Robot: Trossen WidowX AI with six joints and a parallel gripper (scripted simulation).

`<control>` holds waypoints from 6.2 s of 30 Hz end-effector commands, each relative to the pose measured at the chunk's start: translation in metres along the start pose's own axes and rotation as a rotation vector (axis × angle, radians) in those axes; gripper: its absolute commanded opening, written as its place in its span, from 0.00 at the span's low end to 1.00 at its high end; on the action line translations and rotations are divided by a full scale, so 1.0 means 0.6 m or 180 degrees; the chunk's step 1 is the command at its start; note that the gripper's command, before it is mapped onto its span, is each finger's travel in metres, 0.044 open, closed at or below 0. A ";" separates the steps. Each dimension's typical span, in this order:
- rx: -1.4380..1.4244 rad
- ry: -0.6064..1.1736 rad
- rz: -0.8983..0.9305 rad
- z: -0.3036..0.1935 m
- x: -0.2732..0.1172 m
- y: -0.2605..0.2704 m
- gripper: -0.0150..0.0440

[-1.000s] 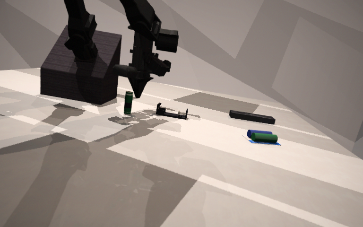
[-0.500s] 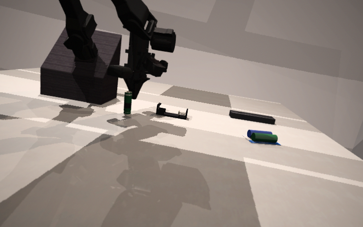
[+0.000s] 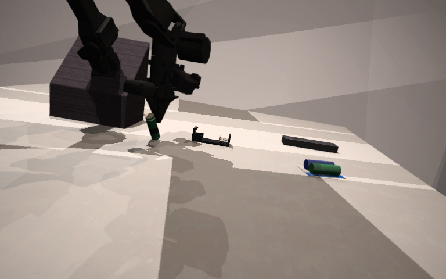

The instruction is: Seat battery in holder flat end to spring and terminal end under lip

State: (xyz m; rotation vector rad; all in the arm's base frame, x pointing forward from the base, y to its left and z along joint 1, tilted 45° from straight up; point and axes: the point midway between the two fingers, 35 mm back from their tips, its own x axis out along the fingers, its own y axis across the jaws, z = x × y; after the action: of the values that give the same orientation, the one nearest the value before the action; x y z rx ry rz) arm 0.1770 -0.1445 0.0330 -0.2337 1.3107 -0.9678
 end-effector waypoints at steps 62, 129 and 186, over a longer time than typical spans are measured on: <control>-0.4222 0.0034 0.0019 -0.005 -0.030 -0.057 0.65; -0.5151 0.0051 -0.0009 -0.008 0.068 -0.067 0.47; -0.1950 0.0037 0.0082 0.137 -0.053 0.131 0.38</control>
State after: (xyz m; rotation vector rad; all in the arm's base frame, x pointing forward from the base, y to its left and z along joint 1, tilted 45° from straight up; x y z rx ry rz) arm 0.2716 -0.1147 0.0370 -0.7727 1.6355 -0.4284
